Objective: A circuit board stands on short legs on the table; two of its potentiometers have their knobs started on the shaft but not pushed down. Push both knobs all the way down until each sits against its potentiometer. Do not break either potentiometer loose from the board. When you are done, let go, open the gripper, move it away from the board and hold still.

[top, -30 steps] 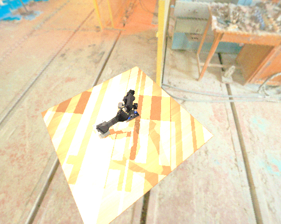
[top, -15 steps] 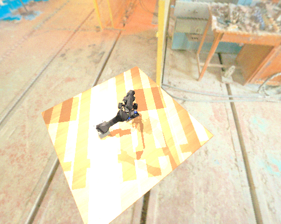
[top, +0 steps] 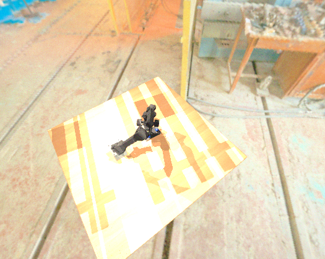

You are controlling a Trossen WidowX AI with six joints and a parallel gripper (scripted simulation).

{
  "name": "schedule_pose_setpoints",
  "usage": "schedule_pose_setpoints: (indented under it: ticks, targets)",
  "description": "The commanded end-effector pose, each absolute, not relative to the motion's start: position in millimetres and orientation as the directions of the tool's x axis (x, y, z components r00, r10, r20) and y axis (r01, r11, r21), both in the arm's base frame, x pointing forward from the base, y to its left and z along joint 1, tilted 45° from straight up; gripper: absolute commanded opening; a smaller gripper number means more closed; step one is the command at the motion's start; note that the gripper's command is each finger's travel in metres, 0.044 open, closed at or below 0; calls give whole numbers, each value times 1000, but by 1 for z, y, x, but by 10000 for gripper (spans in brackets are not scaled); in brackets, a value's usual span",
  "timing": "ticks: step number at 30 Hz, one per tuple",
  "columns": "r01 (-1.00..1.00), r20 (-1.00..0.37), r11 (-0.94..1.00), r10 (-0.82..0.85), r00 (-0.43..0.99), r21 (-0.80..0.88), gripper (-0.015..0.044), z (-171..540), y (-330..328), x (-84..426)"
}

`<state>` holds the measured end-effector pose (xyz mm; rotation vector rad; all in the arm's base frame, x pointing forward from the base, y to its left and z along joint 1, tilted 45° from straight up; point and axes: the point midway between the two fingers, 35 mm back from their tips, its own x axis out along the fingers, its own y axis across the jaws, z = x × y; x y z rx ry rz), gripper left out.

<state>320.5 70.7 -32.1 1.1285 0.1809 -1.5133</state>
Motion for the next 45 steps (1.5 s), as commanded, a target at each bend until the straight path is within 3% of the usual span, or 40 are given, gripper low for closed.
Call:
schedule_pose_setpoints:
  ticks: [1, 45]
  targets:
    - [834, -714, -302, -684, 148, 462, 0, -32, 71, 320]
    - [834, -713, -301, -685, 148, 462, 0, -41, 62, 322]
